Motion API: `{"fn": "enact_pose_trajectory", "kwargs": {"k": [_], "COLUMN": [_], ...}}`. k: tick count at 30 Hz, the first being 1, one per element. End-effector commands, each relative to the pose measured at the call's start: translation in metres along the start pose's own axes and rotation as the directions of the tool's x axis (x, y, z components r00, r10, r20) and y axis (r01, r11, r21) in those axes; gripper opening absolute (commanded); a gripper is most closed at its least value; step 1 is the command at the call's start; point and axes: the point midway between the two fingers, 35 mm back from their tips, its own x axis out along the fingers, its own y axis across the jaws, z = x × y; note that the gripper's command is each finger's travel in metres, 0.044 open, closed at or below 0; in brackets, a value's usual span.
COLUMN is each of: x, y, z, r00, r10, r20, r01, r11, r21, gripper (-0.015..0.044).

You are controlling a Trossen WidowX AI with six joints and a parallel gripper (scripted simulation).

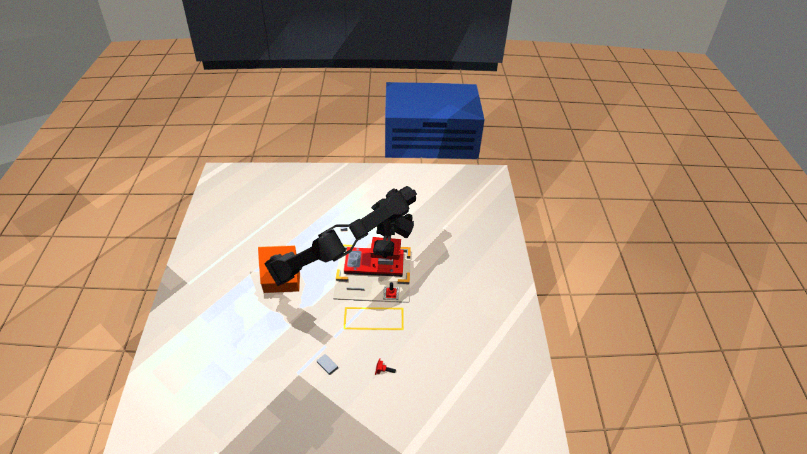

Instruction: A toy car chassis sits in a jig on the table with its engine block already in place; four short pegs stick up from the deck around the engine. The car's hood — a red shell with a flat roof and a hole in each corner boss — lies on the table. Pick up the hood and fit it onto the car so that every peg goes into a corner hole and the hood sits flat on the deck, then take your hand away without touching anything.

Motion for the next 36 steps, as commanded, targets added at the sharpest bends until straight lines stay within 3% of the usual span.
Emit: {"fn": "enact_pose_trajectory", "kwargs": {"k": [1,9,19,36], "x": [0.001,0.007,0.051,0.051], "y": [0.019,0.019,0.021,0.021], "z": [-0.002,-0.003,-0.003,-0.002], "r00": [1.000,1.000,1.000,1.000], "r10": [0.003,0.002,0.000,0.000], "r20": [0.005,0.005,0.006,0.006], "r01": [-0.003,-0.002,0.000,0.000], "r11": [0.999,0.999,0.999,0.999], "r21": [-0.040,-0.047,-0.046,-0.046], "gripper": [0.0000,0.0000,0.0000,0.0000]}}
